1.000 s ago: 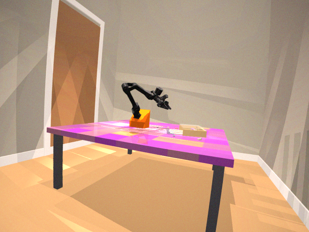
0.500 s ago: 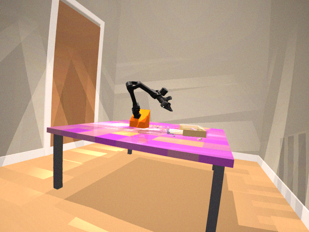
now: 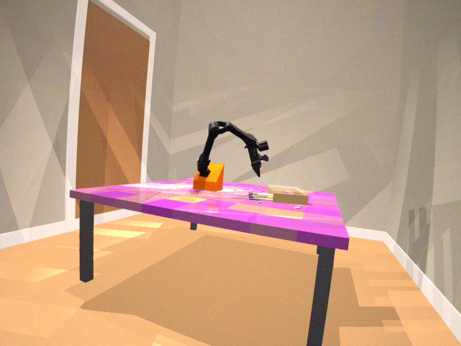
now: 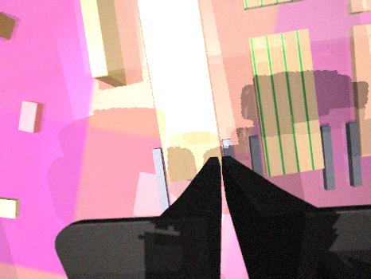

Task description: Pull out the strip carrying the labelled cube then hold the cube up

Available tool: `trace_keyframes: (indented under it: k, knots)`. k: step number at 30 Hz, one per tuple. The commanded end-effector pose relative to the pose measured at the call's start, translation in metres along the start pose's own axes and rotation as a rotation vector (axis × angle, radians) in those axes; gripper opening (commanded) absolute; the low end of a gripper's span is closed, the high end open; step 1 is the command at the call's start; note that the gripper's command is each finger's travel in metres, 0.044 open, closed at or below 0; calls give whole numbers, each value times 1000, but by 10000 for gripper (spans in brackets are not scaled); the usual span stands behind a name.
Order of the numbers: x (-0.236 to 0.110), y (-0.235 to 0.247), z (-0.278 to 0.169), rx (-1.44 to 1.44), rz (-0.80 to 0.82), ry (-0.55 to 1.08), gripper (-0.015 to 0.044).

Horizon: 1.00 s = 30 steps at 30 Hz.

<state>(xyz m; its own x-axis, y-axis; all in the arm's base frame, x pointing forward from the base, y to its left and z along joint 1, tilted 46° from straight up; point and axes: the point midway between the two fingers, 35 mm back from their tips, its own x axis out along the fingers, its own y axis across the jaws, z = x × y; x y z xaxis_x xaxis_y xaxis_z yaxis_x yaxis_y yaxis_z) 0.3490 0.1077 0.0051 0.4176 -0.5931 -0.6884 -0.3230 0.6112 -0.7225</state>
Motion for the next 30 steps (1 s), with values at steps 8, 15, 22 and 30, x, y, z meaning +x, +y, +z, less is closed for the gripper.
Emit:
trace_keyframes:
  k: [8,15,22,30]
  knots:
    - [38,11,-5,-71,52,320,0]
    - [41,12,-6,-71,52,320,0]
    - [52,13,-9,-71,53,320,0]
    - [65,13,-13,-71,53,319,0]
